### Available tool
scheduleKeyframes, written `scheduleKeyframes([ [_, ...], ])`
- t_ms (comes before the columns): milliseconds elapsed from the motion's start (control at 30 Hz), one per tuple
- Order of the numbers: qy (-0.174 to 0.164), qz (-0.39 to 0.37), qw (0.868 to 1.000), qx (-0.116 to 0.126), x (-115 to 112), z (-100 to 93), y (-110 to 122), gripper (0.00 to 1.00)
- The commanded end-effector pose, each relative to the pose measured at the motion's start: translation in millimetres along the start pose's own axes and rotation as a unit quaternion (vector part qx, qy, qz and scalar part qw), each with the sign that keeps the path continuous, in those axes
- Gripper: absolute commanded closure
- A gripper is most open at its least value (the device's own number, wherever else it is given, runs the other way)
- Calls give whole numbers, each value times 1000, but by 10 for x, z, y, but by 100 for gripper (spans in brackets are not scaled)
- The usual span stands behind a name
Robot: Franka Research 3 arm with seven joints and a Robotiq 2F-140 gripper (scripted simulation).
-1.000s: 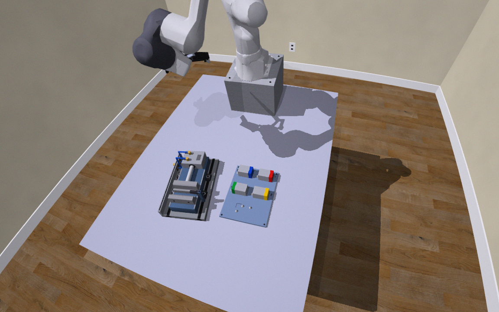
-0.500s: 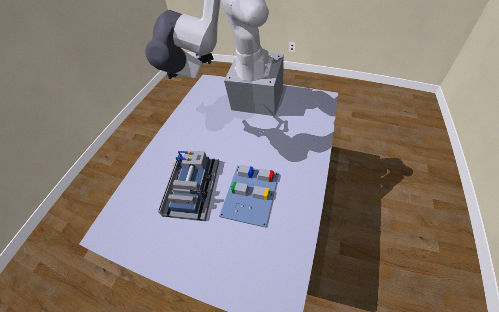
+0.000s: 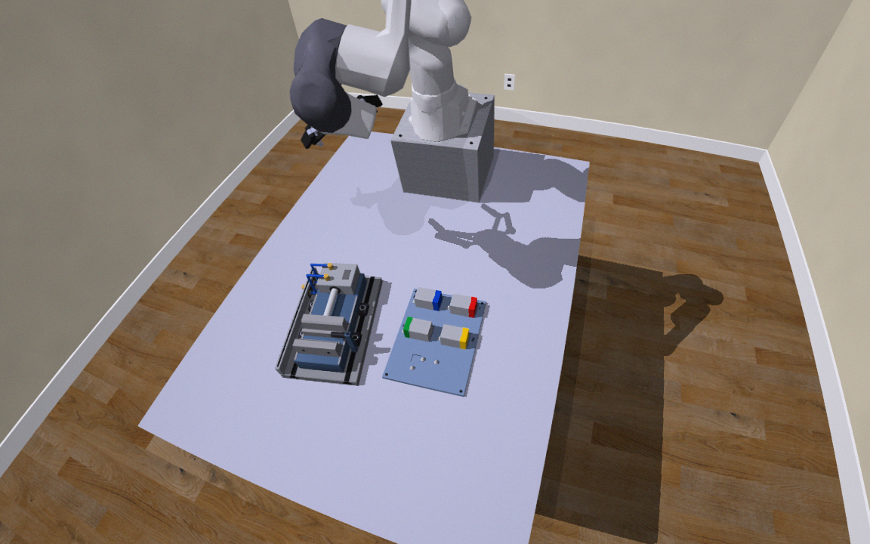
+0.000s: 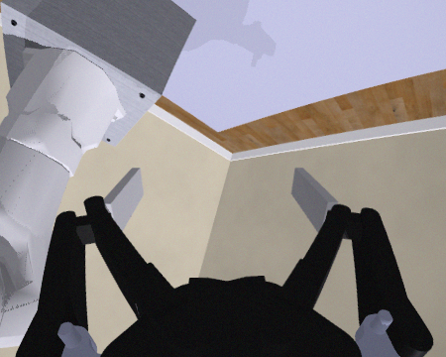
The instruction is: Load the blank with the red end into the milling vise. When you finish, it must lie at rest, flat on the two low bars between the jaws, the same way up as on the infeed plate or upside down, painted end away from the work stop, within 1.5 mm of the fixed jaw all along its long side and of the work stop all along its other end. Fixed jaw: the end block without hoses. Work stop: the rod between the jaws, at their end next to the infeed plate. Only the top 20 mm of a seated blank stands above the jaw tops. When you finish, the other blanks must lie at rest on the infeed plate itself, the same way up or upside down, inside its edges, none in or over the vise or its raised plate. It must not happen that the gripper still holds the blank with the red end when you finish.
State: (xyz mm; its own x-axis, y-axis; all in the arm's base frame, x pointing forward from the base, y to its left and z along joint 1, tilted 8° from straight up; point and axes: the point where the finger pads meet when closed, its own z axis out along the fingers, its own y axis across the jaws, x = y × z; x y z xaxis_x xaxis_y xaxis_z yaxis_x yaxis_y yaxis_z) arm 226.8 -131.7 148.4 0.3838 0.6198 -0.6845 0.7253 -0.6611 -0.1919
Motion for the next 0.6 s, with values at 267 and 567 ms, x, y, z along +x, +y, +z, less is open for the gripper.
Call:
scheduleKeyframes([
  [267,0,-8,1000,-3,376,-341,-74,0],
  [567,-3,-29,999,-19,425,-376,-103,0],
])
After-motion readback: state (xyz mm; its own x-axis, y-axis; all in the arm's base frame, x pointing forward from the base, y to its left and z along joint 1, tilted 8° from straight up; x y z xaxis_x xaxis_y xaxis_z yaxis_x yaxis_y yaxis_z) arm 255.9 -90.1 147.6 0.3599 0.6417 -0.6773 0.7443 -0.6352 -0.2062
